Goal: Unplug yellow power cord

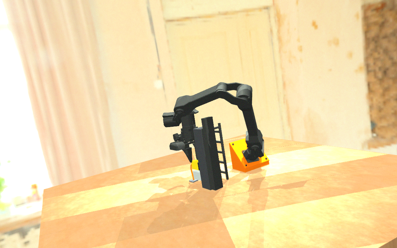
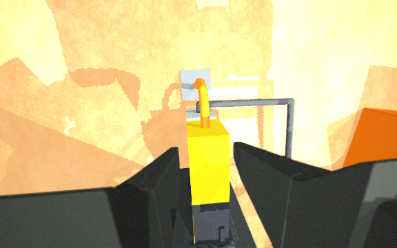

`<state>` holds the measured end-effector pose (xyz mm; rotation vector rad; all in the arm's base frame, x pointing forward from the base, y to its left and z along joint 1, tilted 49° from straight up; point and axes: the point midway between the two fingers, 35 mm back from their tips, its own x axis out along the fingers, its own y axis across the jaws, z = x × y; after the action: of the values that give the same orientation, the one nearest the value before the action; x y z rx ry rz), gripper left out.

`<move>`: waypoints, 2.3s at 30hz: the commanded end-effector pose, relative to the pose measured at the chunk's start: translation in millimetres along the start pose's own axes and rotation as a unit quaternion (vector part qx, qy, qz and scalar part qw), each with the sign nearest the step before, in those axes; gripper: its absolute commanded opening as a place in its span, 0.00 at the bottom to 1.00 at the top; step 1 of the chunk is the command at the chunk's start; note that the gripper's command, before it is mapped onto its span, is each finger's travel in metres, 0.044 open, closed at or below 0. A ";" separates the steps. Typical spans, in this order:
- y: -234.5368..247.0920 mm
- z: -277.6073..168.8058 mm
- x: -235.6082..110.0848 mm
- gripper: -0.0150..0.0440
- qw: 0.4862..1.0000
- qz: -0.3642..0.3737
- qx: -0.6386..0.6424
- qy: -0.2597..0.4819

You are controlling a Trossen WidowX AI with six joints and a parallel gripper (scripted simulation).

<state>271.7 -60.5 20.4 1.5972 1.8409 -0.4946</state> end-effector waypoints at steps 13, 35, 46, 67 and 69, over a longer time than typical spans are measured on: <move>-0.3 -0.8 7.3 0.36 1.000 -0.002 0.000 0.001; 1.5 20.3 5.7 0.25 1.000 -0.001 0.001 0.001; 1.8 38.0 3.1 0.25 1.000 -0.001 0.002 0.001; 2.5 42.8 4.8 0.53 1.000 -0.004 -0.004 0.002; 2.5 42.8 4.8 0.53 1.000 -0.004 -0.004 0.002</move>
<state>284.2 -85.4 -13.3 1.5857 1.8483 -0.4876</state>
